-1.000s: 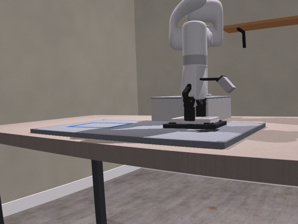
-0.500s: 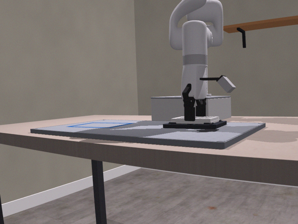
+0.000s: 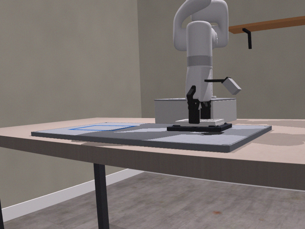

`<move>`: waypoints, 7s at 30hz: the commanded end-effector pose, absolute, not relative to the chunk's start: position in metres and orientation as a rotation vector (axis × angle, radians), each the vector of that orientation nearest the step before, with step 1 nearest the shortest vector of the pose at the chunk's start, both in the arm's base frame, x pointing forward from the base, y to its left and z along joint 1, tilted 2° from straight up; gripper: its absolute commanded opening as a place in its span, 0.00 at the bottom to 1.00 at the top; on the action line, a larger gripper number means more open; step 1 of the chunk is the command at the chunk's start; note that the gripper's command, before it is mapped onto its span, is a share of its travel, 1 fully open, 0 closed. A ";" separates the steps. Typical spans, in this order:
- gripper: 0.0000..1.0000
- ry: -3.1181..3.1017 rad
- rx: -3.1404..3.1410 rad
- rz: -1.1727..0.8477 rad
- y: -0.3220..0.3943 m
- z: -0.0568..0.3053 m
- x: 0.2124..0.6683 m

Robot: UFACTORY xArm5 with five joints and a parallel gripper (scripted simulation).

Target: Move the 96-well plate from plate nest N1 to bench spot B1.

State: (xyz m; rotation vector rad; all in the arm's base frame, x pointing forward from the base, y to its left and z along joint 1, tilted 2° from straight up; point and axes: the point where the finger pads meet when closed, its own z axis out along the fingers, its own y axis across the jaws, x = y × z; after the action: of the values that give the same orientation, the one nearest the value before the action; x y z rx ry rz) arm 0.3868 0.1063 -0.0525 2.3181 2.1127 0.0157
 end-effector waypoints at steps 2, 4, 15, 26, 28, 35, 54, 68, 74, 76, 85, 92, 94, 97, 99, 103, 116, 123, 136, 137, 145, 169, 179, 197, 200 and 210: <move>0.00 2.112 2.317 0.020 0.107 -0.052 0.388; 0.00 2.112 2.317 0.020 0.107 -0.052 0.388; 0.00 2.112 2.317 0.020 0.107 -0.052 0.388; 0.00 2.112 2.317 0.020 0.107 -0.050 0.388; 0.00 2.112 2.317 0.020 0.107 -0.048 0.388; 0.00 2.112 2.317 0.020 0.106 -0.045 0.388; 0.00 2.112 2.317 0.020 0.106 -0.034 0.388; 0.00 2.112 2.317 0.020 0.106 -0.028 0.388; 0.00 2.112 2.317 0.020 0.106 -0.018 0.388; 0.00 2.112 2.317 0.020 0.106 -0.015 0.388; 0.00 2.112 2.317 0.020 0.105 -0.003 0.388; 0.00 2.112 2.317 0.020 0.105 0.009 0.388; 0.00 2.112 2.317 0.020 0.105 0.012 0.388; 0.00 2.112 2.317 0.020 0.105 0.015 0.388; 0.00 2.112 2.317 0.020 0.105 0.017 0.388; 0.00 2.112 2.317 0.020 0.104 0.024 0.388; 0.00 2.112 2.317 0.020 0.104 0.029 0.388; 0.00 2.180 2.252 0.019 0.098 0.029 0.388; 0.00 2.180 2.252 0.015 0.061 0.026 0.387; 0.00 2.180 2.253 0.014 0.057 0.026 0.387; 0.00 2.181 2.253 0.011 0.031 0.024 0.387; 0.00 2.183 2.255 0.004 -0.037 0.020 0.387; 0.00 2.184 2.256 0.001 -0.070 0.018 0.386; 0.00 2.187 2.258 -0.002 -0.124 0.015 0.386; 0.00 2.187 2.259 -0.002 -0.127 0.015 0.386; 0.00 2.188 2.260 -0.003 -0.161 0.012 0.385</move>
State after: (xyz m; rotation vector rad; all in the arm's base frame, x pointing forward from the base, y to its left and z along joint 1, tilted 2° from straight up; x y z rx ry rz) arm 0.3840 -0.1476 0.0123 2.2618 2.1891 -0.0045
